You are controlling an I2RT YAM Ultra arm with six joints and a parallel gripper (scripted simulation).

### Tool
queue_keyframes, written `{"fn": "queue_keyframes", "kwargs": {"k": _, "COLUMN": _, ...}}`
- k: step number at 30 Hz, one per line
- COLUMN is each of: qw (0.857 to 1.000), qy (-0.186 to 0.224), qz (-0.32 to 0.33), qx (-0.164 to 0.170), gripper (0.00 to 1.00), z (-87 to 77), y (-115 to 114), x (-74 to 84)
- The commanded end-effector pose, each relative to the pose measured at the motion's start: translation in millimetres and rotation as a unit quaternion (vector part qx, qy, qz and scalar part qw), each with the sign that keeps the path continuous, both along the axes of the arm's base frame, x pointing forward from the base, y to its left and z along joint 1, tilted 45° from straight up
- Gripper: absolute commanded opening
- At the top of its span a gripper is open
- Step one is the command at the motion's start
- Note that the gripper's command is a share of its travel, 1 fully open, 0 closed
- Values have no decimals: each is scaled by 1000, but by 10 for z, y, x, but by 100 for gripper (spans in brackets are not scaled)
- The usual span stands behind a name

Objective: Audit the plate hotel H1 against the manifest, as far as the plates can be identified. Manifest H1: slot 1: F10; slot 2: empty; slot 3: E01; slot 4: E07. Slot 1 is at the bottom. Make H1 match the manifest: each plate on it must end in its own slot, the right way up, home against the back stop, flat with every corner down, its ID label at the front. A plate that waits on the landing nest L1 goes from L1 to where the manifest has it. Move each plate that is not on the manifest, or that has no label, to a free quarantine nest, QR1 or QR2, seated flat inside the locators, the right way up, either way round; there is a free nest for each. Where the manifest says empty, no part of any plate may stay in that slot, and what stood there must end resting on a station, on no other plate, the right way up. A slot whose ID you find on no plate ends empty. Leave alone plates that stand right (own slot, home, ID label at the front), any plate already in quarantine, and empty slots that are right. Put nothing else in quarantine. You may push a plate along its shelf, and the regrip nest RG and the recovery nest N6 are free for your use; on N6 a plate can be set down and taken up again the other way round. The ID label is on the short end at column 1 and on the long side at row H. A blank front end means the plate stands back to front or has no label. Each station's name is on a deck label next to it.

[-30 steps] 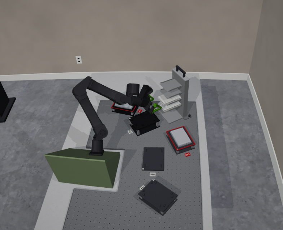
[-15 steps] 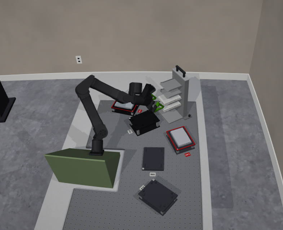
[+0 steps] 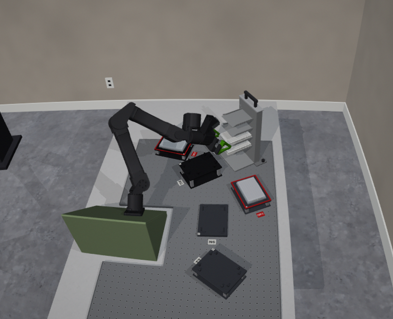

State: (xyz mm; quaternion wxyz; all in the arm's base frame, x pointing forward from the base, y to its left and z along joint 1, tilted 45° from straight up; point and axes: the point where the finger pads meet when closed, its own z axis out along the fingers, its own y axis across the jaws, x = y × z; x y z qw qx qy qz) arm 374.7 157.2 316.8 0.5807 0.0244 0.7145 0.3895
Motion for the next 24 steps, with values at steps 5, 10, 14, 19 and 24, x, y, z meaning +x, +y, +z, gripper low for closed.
{"fn": "queue_keyframes", "kwargs": {"k": 5, "qw": 1000, "qy": -11, "qz": -5, "qx": 3, "gripper": 100, "z": 105, "y": -28, "x": 29}}
{"fn": "queue_keyframes", "kwargs": {"k": 10, "qw": 1000, "qy": -11, "qz": -5, "qx": 3, "gripper": 86, "z": 105, "y": -28, "x": 29}}
{"fn": "queue_keyframes", "kwargs": {"k": 14, "qw": 1000, "qy": -11, "qz": -5, "qx": 3, "gripper": 86, "z": 105, "y": -28, "x": 29}}
{"fn": "queue_keyframes", "kwargs": {"k": 19, "qw": 1000, "qy": -11, "qz": -5, "qx": 3, "gripper": 86, "z": 105, "y": -28, "x": 29}}
{"fn": "queue_keyframes", "kwargs": {"k": 24, "qw": 1000, "qy": -11, "qz": -5, "qx": 3, "gripper": 86, "z": 105, "y": -28, "x": 29}}
